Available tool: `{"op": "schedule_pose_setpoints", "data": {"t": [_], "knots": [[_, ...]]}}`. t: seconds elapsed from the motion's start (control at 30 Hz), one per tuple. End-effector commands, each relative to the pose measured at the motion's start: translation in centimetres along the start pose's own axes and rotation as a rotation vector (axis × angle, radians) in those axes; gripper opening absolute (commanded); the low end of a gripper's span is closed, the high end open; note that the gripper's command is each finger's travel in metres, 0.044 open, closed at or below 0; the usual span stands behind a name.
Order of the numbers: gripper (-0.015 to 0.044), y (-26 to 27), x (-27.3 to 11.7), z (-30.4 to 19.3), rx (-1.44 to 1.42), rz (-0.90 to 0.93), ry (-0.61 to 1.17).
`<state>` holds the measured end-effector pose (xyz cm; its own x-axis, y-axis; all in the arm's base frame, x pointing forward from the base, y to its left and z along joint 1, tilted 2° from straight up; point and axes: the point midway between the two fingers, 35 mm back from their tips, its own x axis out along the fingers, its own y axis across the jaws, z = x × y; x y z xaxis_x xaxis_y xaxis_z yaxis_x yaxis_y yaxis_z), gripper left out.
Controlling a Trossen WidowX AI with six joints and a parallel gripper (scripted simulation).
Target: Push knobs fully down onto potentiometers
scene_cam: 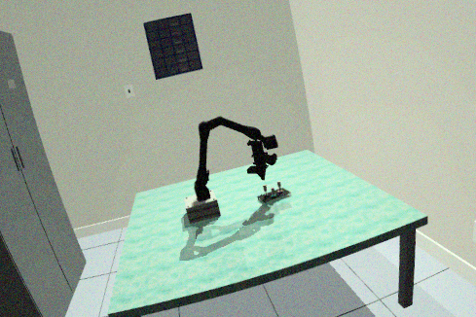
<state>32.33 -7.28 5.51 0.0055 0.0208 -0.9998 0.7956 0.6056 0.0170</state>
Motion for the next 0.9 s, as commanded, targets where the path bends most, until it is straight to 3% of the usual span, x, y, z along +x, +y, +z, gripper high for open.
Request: {"op": "schedule_pose_setpoints", "data": {"t": [0.0,0.87], "knots": [[0.0000,-0.1,0.5,0.0,0.004,-0.006,0.000],[0.0000,-0.1,2.4,0.0,0.004,-0.006,0.000]]}}
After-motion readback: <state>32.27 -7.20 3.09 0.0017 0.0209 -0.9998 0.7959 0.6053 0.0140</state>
